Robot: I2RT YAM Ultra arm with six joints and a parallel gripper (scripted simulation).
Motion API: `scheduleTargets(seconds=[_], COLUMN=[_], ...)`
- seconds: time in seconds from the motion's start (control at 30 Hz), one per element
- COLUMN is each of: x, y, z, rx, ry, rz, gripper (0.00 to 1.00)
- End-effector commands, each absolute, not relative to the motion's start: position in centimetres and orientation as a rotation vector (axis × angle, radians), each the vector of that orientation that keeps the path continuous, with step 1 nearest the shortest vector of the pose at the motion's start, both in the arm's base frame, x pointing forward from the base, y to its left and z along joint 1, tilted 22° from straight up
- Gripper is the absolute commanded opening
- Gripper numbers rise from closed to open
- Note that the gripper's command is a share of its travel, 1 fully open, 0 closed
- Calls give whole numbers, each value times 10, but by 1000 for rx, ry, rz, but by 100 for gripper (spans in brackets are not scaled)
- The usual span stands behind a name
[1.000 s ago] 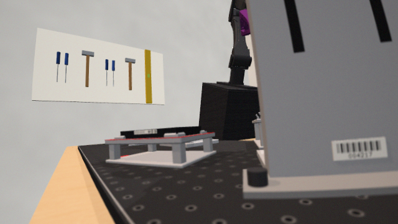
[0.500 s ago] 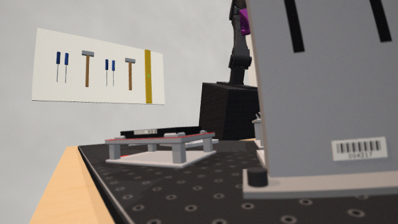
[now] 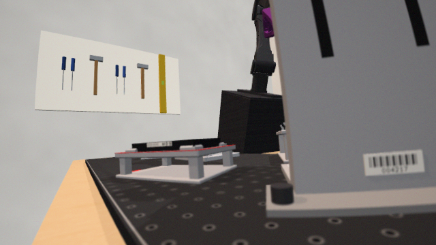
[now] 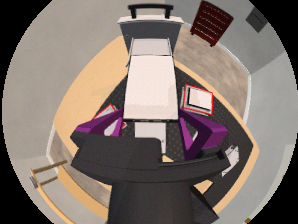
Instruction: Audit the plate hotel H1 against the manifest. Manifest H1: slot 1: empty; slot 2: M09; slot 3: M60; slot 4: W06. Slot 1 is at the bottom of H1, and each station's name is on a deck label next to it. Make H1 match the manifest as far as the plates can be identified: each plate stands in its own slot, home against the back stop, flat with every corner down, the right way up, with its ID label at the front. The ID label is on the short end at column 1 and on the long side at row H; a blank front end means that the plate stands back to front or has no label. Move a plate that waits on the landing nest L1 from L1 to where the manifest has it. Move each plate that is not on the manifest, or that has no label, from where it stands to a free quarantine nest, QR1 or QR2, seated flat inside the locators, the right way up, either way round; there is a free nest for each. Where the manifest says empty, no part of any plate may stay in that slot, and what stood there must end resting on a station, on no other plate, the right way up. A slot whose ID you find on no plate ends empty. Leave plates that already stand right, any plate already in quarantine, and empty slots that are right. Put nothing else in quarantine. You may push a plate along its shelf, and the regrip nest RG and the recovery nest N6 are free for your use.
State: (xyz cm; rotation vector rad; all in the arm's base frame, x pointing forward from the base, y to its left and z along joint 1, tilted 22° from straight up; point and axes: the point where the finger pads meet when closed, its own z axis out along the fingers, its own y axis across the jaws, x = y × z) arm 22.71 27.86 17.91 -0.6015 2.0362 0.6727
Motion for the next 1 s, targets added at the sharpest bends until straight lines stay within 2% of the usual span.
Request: scheduleTargets(seconds=[0.0,0.97], x=[230,244], y=[281,293], z=[187,186], rx=[-592,-592], ry=[2012,2012], rz=[684,684], gripper=[86,86])
